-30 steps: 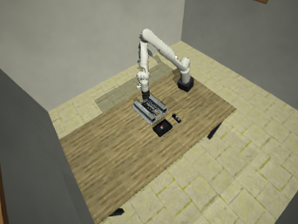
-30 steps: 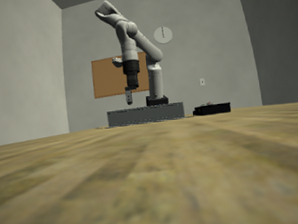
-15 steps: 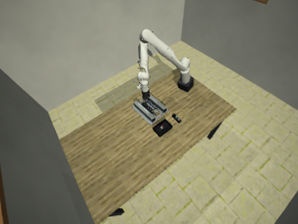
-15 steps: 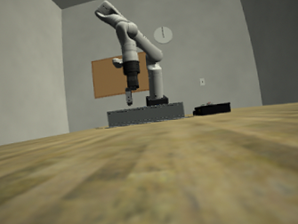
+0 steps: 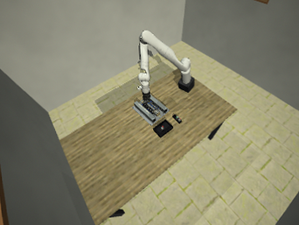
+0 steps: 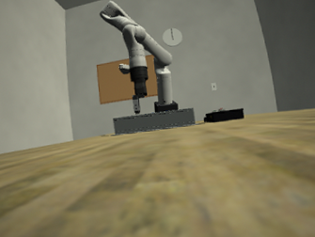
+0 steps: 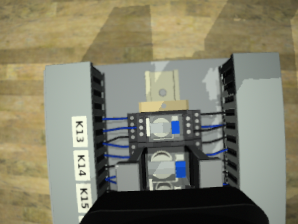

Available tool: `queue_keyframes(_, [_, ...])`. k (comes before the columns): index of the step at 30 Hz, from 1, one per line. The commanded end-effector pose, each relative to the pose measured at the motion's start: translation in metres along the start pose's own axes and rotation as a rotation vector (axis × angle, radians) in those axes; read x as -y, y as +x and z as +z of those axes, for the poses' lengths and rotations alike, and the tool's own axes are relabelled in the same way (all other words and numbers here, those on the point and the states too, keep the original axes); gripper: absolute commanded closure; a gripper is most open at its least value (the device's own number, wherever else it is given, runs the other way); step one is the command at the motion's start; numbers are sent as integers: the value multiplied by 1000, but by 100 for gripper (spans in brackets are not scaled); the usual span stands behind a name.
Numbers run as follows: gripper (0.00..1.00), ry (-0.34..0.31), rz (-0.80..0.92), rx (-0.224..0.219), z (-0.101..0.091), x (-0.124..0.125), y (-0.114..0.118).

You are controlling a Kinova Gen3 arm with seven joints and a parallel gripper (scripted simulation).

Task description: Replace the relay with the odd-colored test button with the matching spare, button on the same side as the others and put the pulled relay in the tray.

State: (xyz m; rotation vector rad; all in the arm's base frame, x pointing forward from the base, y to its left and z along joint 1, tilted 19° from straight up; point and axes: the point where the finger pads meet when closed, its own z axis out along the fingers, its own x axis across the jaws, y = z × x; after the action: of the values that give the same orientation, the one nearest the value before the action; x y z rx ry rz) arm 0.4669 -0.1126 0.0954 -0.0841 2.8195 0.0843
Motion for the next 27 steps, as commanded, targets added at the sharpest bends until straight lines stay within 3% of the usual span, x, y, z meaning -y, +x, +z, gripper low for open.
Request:
queue_keyframes(1, [100,-2,-2,-1,2,-1,0])
queue_keyframes(27, [100,-4,-3,-1,20,-2,0])
